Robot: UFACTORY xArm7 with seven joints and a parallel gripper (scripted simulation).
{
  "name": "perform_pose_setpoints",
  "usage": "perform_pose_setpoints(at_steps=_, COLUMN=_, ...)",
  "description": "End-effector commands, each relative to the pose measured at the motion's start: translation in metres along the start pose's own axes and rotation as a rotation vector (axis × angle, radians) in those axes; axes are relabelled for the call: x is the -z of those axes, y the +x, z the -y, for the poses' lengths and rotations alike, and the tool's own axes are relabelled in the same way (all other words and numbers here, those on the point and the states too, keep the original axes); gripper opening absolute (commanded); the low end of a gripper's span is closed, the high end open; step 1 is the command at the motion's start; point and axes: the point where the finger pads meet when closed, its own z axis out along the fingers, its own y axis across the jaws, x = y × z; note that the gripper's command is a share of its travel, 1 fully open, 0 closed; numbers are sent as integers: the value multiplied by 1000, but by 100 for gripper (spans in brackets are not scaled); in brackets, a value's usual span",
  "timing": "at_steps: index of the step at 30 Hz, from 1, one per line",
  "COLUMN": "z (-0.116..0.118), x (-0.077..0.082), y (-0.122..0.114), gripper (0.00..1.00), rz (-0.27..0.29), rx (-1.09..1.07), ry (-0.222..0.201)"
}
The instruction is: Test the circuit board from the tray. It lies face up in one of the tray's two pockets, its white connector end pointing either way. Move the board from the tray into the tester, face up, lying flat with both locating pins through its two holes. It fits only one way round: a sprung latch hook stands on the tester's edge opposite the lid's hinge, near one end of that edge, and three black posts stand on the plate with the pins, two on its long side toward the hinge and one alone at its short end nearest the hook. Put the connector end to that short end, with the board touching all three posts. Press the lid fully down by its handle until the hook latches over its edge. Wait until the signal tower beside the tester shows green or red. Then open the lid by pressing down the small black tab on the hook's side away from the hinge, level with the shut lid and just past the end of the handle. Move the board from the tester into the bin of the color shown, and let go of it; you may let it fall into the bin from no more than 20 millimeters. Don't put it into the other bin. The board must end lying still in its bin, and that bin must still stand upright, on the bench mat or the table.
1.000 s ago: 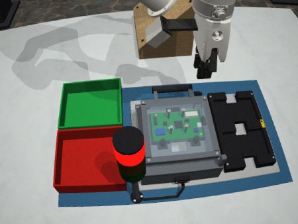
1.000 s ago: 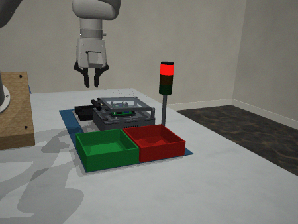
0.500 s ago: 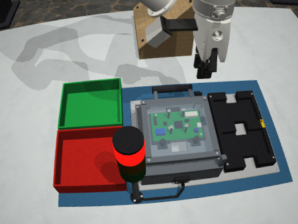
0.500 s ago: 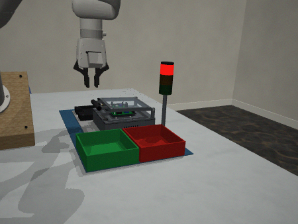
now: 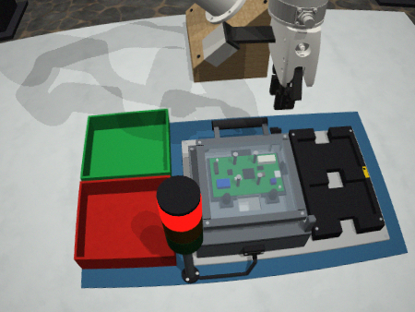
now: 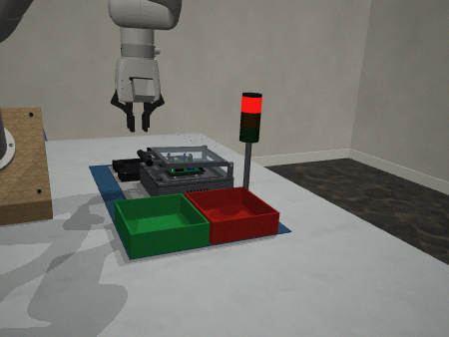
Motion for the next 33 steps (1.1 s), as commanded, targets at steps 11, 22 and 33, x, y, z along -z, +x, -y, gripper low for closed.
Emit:
perform_pose_setpoints(at_steps=11, z=0, x=2, y=29, gripper=27, rz=2, rx=0, ry=4)
perform_pose_setpoints(at_steps=22, z=-1, x=2, y=61, gripper=27, rz=2, rx=0, ry=4)
perform_pose_setpoints(at_steps=33, z=-1, x=0, y=64, gripper=27, rz=2, rx=0, ry=4)
